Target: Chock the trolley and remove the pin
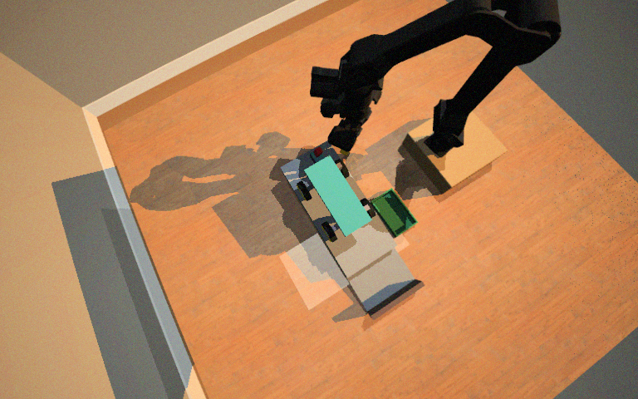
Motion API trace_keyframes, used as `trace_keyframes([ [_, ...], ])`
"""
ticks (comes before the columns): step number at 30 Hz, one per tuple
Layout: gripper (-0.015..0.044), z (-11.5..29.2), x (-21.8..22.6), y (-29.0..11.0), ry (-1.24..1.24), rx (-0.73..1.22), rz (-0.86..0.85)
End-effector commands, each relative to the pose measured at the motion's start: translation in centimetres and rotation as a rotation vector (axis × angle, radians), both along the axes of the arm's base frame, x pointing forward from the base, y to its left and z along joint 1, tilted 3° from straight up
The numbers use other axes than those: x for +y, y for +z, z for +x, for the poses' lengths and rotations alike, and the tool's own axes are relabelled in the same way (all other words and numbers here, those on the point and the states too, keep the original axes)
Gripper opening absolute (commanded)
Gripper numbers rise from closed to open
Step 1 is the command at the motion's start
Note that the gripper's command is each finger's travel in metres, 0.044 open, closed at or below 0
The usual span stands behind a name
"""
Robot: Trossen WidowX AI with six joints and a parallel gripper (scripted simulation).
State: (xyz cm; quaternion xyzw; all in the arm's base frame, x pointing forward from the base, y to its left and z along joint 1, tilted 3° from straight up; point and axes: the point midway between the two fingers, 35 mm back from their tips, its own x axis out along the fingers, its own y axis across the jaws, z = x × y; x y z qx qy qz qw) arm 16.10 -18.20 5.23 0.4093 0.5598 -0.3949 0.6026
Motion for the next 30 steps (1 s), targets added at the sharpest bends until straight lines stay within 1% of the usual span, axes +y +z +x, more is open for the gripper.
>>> trace_keyframes([
  [1,0.0000,0.0,0.0,1.4,0.006,-0.005,0.001],
  [24,0.0000,-0.4,0.1,9.7,0.006,-0.005,0.001],
  [30,0.0000,-0.4,0.2,10.1,0.006,-0.005,0.001],
])
